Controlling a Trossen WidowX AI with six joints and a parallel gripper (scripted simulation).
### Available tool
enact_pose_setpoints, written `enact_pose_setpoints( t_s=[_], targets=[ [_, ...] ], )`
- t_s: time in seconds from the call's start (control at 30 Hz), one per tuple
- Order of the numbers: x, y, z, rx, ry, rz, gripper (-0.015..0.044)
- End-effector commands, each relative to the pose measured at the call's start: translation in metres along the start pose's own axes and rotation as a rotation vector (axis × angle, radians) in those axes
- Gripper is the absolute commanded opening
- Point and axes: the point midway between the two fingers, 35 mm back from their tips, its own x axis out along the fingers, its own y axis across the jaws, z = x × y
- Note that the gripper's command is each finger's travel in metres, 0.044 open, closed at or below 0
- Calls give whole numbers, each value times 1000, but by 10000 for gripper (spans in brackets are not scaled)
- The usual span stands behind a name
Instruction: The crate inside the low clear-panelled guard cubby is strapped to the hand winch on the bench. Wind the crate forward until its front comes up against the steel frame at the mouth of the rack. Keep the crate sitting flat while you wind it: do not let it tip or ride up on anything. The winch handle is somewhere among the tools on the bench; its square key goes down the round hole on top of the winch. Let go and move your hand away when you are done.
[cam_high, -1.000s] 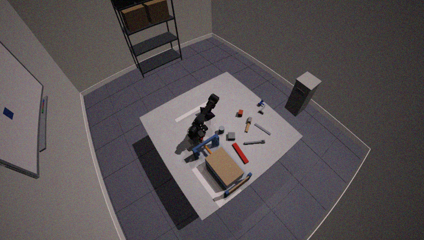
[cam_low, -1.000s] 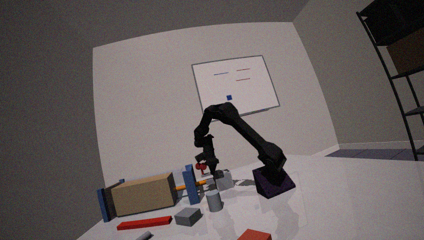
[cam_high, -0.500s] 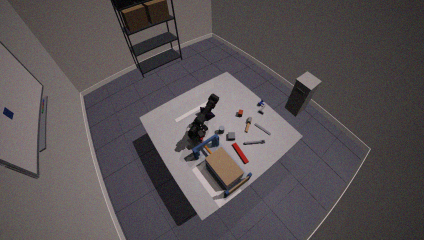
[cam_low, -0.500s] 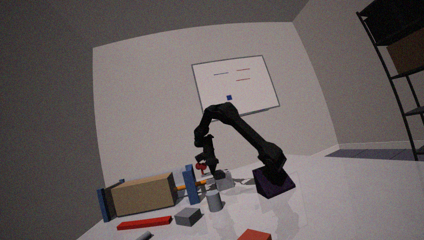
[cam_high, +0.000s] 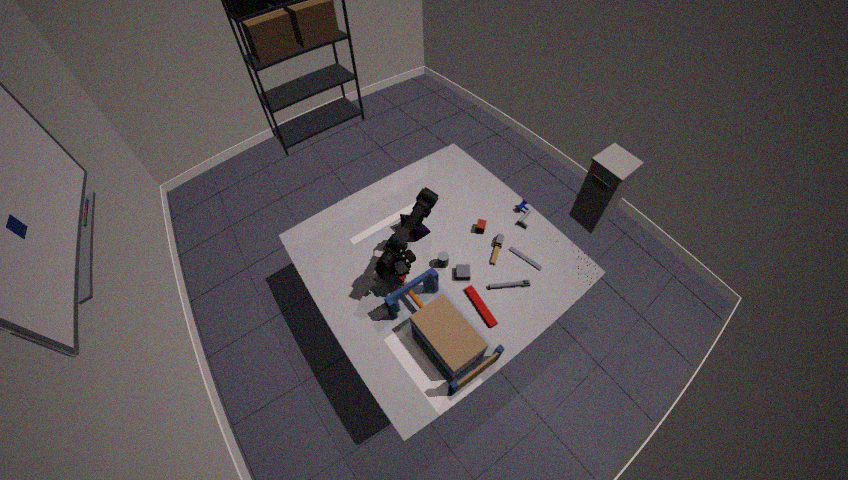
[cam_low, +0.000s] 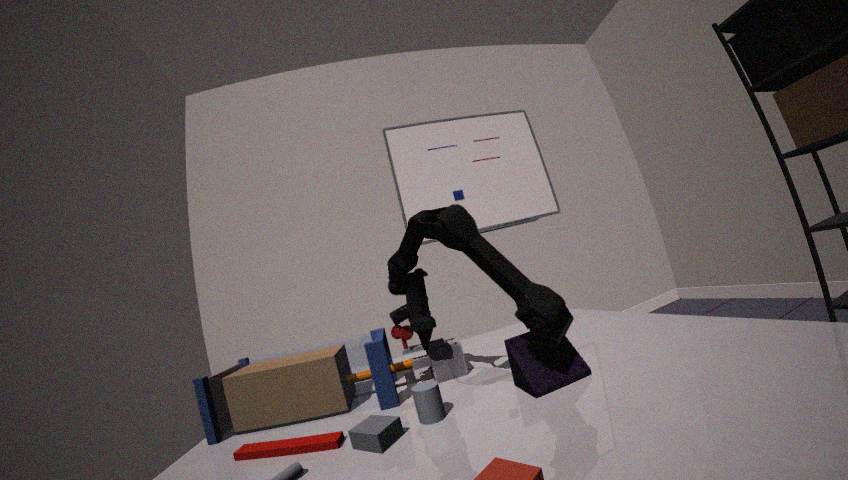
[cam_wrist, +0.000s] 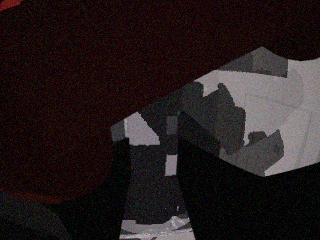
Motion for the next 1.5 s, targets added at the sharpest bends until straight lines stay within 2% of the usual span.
enact_pose_setpoints(
  t_s=[0.0,0.5,1.47],
  targets=[
    [4,1,0,-39,4,3,0],
    [3,6,-1,-173,-2,12,0],
    [4,2,0,-78,2,6,0]
  ],
)
